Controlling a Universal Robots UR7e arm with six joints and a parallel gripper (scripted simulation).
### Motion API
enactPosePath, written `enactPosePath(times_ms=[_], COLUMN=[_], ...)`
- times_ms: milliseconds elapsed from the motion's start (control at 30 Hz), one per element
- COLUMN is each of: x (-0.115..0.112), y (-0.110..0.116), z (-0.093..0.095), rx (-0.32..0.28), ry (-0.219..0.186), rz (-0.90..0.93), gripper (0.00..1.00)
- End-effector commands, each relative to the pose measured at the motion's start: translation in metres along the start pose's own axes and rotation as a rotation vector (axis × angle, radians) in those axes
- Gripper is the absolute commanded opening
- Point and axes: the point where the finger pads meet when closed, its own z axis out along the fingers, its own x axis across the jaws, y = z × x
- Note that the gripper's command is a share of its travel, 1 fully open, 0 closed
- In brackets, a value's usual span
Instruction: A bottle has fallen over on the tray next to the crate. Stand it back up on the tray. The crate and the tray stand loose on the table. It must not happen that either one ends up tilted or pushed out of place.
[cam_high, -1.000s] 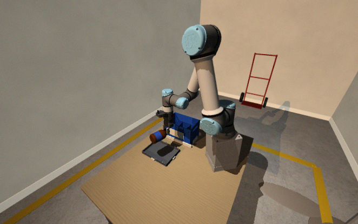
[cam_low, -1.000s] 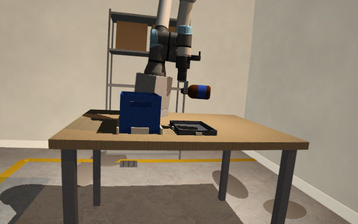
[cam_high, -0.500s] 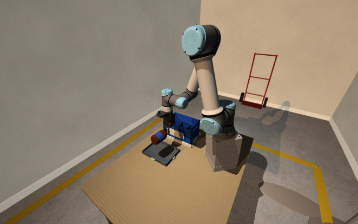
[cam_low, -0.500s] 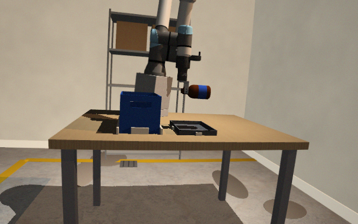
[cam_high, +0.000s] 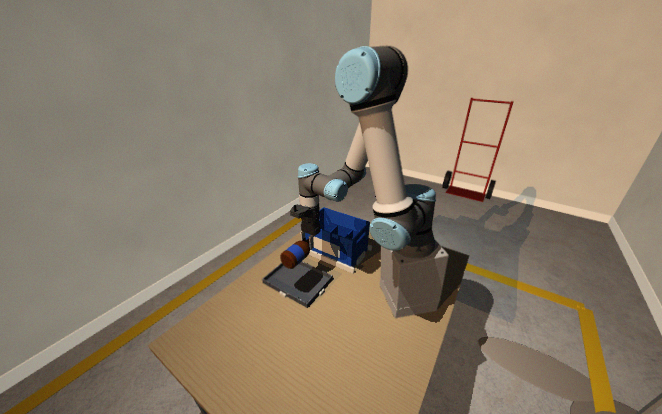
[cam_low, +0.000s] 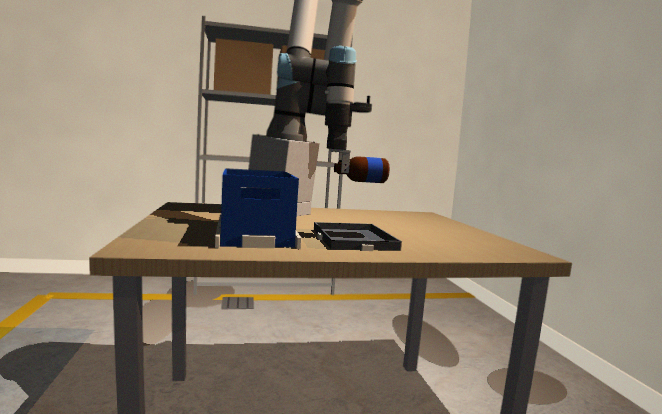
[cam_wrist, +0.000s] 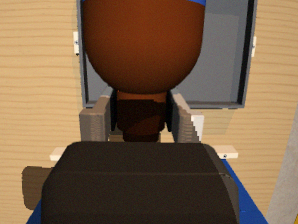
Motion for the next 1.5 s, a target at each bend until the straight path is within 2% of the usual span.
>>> enactPosePath(times_ms=[0,1167,1467], x=[0.0004,0.0004,0.0004], y=[0.0000,0.0000,-0.0002], z=[-0.0003,-0.0003,-0.0003], rx=[0.000,0.000,0.000], ry=[0.001,0.001,0.001], rz=[-0.002,-0.007,-0.101], gripper=[0.00,0.00,0.00])
